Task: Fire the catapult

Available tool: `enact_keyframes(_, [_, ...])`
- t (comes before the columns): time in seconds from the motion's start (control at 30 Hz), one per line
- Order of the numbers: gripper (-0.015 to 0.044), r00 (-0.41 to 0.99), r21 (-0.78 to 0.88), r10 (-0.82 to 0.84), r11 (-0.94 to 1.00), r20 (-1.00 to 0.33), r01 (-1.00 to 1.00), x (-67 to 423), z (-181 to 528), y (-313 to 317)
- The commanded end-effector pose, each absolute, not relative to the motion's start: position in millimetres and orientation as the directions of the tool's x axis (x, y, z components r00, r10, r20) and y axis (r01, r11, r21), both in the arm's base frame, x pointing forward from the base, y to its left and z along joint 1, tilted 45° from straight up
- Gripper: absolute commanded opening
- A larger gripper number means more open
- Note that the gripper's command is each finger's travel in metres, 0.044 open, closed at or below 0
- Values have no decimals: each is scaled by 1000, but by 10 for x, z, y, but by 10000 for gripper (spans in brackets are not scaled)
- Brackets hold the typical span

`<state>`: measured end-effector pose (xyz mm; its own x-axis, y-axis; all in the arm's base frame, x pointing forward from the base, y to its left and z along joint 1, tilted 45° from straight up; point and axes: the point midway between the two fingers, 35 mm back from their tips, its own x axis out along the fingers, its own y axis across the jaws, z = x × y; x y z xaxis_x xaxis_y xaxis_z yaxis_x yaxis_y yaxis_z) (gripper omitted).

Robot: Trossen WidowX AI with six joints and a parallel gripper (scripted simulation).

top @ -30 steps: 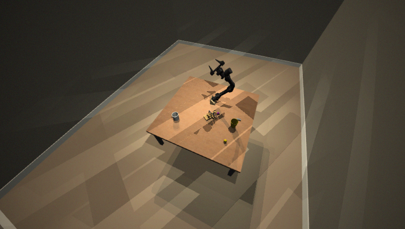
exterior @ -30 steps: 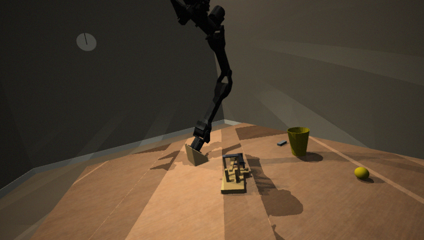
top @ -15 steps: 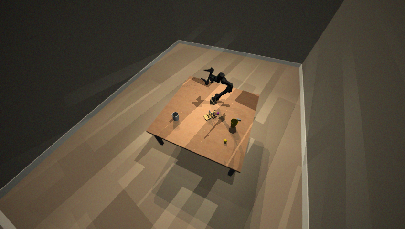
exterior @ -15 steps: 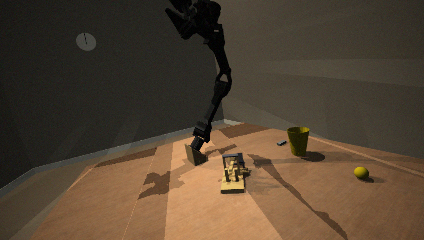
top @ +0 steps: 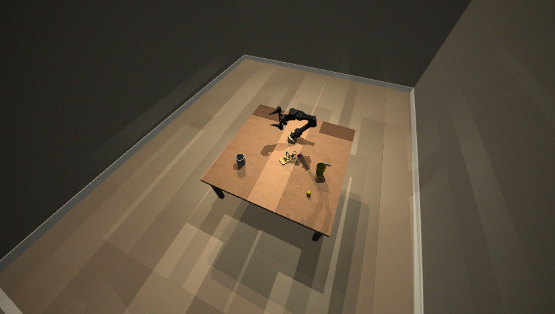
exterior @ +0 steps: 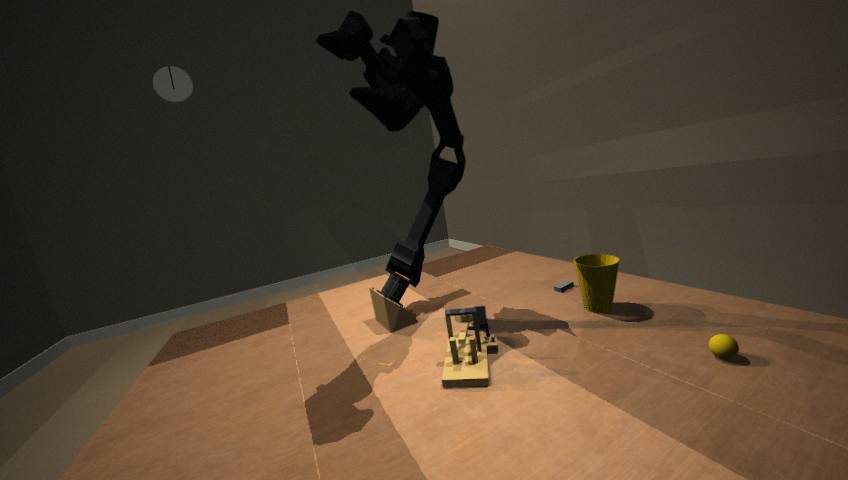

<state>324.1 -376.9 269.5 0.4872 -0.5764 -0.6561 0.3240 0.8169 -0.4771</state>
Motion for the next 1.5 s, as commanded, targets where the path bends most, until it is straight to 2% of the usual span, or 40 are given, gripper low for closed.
enact_keyframes(0.0, [440,496,-348,-449,893,-743,286,3391,2343,-3498])
enact_keyframes(0.37, [440,464,-39,-145,972,-874,230,3605,1736,-2793])
enact_keyframes(0.73, [440,356,254,158,936,-921,243,3640,1284,-2036])
enact_keyframes(1.13, [440,183,485,450,798,-874,358,3516,981,-1228])
enact_keyframes(1.47, [440,26,559,642,645,-766,521,3308,846,-640])
